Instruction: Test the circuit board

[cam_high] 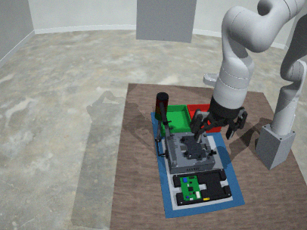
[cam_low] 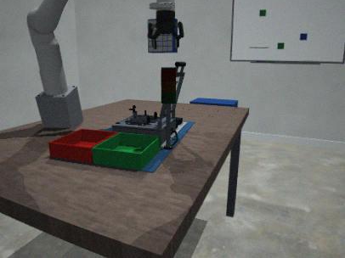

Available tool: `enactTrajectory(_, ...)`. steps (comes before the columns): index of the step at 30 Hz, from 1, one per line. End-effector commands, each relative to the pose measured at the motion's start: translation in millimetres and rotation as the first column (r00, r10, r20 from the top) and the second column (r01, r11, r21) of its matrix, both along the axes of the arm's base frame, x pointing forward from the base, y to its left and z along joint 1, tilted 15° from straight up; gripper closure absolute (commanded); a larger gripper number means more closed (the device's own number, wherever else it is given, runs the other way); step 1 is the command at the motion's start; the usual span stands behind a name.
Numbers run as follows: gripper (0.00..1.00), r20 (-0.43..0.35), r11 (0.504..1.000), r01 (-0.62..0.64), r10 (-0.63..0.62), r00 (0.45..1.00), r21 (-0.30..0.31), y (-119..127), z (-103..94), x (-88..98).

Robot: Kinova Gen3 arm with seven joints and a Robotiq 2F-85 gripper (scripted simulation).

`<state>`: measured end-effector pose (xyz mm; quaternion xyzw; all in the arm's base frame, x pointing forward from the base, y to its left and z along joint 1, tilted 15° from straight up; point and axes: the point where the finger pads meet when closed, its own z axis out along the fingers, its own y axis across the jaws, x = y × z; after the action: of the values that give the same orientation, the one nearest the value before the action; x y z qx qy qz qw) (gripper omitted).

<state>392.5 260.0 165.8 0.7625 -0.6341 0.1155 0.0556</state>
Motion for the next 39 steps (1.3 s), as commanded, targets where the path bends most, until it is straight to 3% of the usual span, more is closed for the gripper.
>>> enactTrajectory(1,0.0,0.001,1.0,0.0,0.0,1.0,0.001,0.4,0.6,0.2)
enactTrajectory(13,0.0,0.001,1.0,0.0,0.0,1.0,0.001,-0.3,-2.3,0.5)
enactTrajectory(24,0.0,0.001,1.0,0.0,0.0,1.0,0.001,-6.0,-26.3,3.2)
enactTrajectory(31,0.0,0.001,1.0,0.0,0.0,1.0,0.001,-15.0,-64.3,7.4)
enactTrajectory(39,0.0,0.001,1.0,0.0,0.0,1.0,0.001,-28.6,-121.6,13.7)
